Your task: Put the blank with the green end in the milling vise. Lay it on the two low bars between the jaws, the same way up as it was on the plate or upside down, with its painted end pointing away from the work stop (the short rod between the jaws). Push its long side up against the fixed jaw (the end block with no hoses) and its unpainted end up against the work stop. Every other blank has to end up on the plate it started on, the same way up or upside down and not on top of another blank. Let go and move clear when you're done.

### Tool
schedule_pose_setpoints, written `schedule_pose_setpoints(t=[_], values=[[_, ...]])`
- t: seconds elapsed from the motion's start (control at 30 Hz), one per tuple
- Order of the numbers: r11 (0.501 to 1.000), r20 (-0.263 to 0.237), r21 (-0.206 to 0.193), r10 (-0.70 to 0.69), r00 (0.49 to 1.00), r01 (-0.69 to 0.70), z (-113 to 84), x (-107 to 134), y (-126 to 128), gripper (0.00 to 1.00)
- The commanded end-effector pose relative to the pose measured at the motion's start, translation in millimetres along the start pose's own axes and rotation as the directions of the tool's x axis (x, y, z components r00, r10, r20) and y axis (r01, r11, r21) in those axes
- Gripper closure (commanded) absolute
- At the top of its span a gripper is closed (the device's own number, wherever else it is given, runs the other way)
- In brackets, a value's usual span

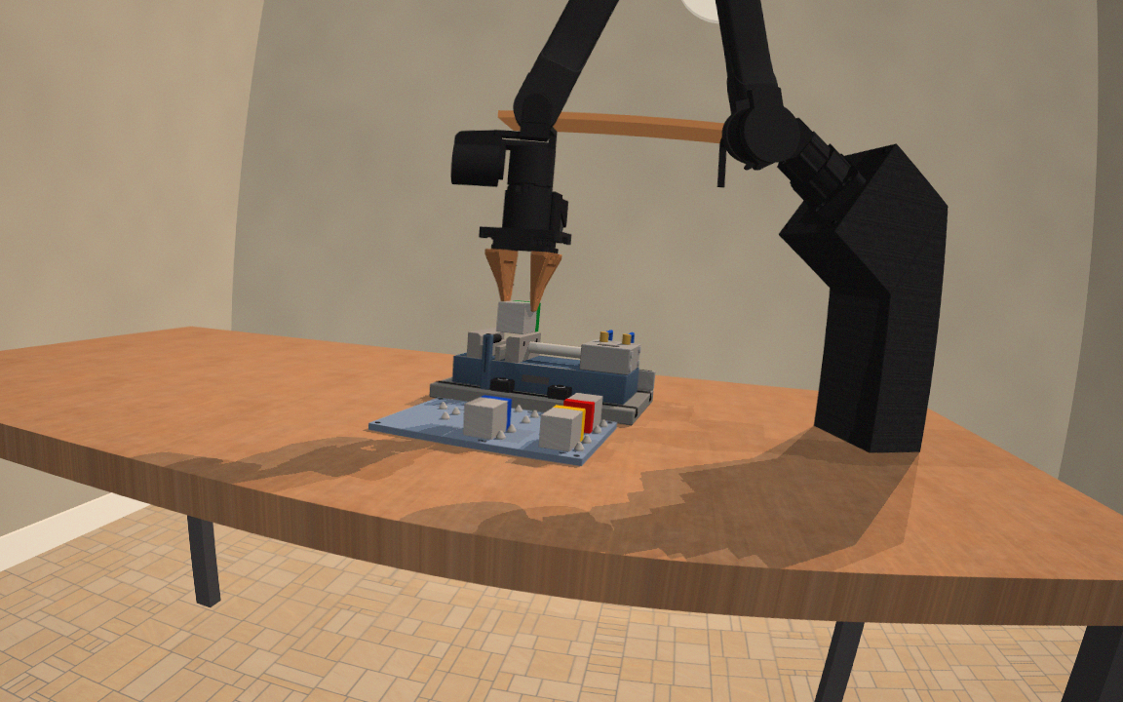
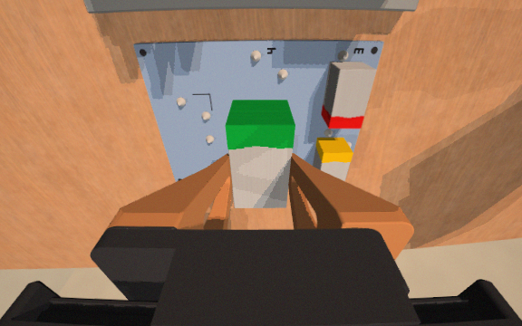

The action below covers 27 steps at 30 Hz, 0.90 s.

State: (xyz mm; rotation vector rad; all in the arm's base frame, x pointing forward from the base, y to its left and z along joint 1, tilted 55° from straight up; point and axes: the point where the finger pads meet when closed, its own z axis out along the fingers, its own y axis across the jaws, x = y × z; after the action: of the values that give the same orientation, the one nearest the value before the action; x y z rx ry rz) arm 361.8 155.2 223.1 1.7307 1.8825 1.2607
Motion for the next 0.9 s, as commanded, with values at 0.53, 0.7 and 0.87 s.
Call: schedule_pose_setpoints(t=[0.53, 0.7, 0.87], values=[[1.000, 0.007, -0.004, -0.012, 1.000, 0.012, -8.6, -4, 14, 1.00], [1.000, 0.010, 0.003, -0.014, 1.000, 0.014, -5.9, -13, 19, 1.00], [1.000, 0.013, 0.008, -0.015, 1.000, 0.015, -4.0, -22, 24, 1.00]])
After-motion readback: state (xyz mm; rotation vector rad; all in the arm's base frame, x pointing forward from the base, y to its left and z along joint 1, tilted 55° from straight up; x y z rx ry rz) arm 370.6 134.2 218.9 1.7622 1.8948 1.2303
